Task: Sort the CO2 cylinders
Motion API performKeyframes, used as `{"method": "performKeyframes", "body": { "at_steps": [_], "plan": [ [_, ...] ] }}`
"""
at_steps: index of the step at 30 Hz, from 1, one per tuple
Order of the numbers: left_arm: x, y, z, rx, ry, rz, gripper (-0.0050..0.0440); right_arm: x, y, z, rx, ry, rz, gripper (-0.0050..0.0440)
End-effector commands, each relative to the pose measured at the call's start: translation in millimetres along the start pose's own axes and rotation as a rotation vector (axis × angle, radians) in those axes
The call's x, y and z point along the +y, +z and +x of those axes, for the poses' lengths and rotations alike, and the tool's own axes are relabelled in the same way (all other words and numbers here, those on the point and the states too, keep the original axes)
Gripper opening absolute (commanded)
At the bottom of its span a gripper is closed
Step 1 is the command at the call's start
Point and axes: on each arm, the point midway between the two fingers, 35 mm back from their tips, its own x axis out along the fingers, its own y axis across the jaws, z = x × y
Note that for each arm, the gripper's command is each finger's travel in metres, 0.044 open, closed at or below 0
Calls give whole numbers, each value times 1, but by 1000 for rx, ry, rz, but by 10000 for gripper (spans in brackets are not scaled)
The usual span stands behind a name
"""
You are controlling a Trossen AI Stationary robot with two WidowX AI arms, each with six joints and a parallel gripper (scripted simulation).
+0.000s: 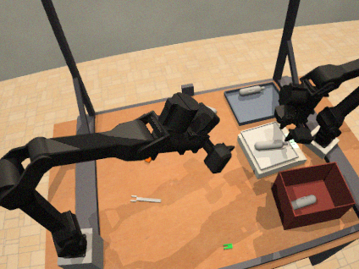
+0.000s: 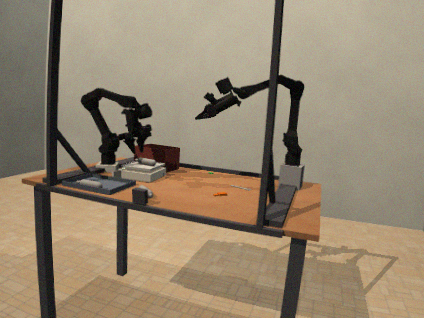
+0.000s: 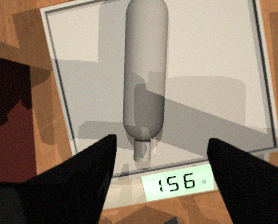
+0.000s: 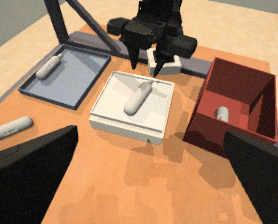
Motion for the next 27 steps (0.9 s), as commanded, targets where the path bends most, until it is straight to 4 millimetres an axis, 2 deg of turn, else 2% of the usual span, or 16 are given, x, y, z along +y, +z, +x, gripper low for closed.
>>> {"method": "performKeyframes", "body": {
  "at_steps": [1,8,13,27],
  "plan": [
    [11,20,4,-11,-9,0,254,0,10,-5,-27,-1,0,440],
    [13,22,6,-8,-9,-1,254,0,10,-5,-27,-1,0,440],
    [13,16,16,16,-11,-2,254,0,10,-5,-27,-1,0,440],
    [12,16,36,16,-10,-4,254,0,10,-5,-27,-1,0,440]
  ]
}}
